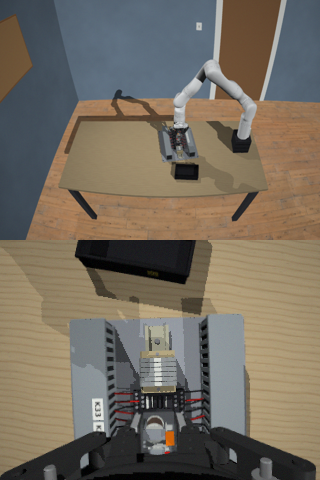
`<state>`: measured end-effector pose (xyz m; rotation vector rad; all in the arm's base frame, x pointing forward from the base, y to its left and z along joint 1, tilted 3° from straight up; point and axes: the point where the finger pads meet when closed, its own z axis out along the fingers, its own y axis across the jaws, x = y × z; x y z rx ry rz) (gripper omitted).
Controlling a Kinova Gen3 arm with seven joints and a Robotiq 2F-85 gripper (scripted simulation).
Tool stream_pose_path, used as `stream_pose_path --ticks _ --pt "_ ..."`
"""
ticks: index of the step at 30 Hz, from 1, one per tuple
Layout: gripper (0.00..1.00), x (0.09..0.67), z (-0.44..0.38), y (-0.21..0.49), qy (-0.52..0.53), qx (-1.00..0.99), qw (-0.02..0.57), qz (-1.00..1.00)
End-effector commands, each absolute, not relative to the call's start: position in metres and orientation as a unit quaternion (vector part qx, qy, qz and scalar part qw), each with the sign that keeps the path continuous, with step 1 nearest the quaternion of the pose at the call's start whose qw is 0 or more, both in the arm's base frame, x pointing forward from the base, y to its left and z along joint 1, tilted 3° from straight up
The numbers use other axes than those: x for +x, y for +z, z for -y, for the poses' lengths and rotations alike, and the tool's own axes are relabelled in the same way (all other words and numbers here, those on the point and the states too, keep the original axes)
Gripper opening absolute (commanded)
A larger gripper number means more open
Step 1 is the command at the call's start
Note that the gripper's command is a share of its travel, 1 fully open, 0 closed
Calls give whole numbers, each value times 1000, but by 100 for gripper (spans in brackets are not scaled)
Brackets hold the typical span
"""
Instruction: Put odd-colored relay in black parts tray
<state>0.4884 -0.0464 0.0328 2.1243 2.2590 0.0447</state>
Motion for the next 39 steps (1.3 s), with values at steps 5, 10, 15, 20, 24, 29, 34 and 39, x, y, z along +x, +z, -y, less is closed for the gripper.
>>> stream_pose_path --ticks 5,10,15,20,24,29,34,39 --pt "0 489 46 34 15 685 21 -728" --pt "0 489 46 34 15 685 21 -728" --pt "0 489 46 34 15 685 21 -728" --pt "0 489 45 34 15 685 21 -728" --pt "0 488 42 34 15 685 21 -728" --pt "0 488 36 33 15 685 21 -728" --pt "0 486 23 33 15 685 21 -728" --pt "0 483 3 33 15 685 21 -728"
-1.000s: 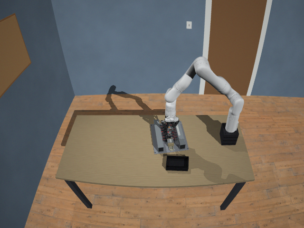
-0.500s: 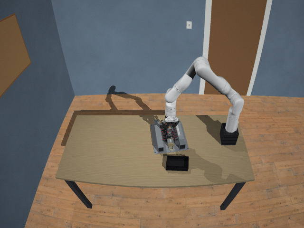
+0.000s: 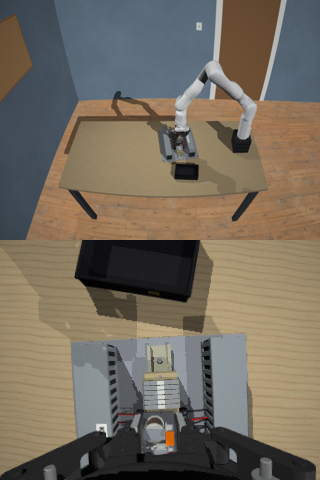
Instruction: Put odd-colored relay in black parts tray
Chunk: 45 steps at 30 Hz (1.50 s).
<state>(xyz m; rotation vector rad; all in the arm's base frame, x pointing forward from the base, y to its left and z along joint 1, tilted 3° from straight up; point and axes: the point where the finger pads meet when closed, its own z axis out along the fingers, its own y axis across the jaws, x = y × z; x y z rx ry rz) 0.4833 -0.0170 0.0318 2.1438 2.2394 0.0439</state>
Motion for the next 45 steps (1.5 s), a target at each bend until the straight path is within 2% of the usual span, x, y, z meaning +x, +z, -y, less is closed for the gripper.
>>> stream_pose_path --ticks 1,34,45 --pt "0 482 -1 33 15 685 21 -728" --pt "0 460 -160 31 15 685 21 -728" --pt "0 456 -187 30 15 685 21 -728"
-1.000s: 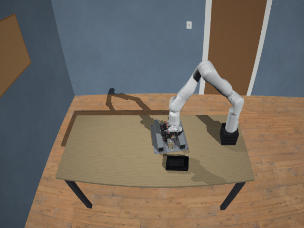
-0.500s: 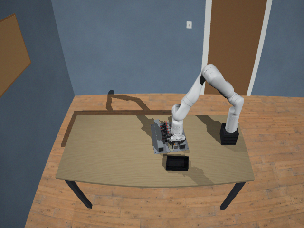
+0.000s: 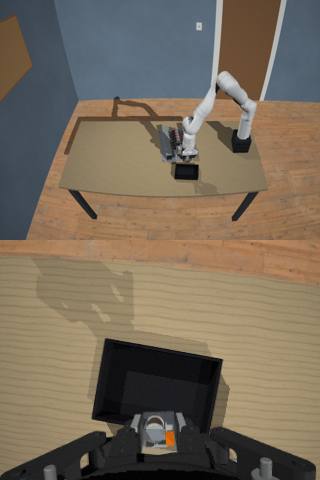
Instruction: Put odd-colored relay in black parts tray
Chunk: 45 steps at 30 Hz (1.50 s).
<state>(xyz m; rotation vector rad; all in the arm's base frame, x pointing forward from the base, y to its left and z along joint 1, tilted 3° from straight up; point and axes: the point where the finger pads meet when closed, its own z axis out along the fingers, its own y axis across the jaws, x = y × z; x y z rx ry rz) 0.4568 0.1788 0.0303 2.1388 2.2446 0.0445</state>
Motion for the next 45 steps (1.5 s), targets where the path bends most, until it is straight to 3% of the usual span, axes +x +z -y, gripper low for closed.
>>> stream_pose_path --ticks 1,45 --pt "0 455 -189 30 15 685 21 -728" --pt "0 454 -196 30 15 685 21 -728"
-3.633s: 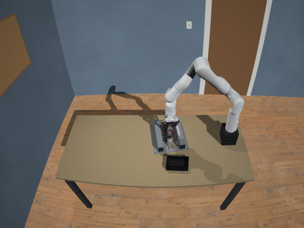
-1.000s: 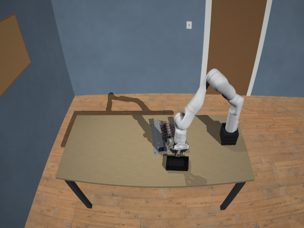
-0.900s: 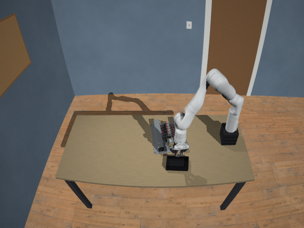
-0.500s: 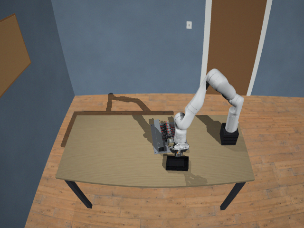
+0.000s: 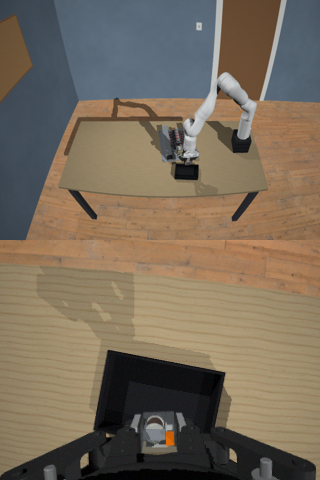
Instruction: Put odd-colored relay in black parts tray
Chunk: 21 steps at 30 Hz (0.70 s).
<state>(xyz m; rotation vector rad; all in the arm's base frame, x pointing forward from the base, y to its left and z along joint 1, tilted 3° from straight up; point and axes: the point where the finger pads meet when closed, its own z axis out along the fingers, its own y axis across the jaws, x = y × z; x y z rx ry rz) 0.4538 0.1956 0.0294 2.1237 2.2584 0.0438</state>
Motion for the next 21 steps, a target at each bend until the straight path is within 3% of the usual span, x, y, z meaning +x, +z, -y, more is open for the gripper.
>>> stream_pose_path --ticks 1,21 --pt "0 454 -196 30 15 685 21 -728" --pt "0 455 -196 25 15 685 21 -728"
